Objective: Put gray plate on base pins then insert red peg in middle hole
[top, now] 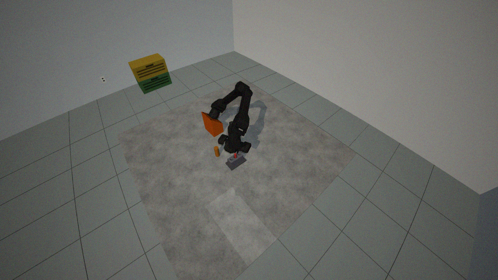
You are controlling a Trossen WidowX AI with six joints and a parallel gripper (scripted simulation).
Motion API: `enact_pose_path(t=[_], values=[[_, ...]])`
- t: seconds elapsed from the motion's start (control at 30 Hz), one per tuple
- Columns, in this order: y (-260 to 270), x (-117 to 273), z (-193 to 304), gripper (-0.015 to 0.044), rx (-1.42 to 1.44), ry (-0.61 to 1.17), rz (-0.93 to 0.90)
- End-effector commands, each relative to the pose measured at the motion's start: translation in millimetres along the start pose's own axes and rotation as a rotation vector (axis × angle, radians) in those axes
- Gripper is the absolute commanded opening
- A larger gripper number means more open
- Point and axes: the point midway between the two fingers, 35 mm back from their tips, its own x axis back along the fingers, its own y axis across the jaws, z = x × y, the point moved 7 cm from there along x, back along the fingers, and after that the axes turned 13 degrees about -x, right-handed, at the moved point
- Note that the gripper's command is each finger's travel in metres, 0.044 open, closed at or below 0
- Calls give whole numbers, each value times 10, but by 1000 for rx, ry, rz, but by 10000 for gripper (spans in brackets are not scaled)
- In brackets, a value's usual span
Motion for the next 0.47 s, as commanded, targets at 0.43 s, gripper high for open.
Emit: enact_pose_path(t=[0.43], values=[[-4, 119, 37, 150, 5, -5, 0]])
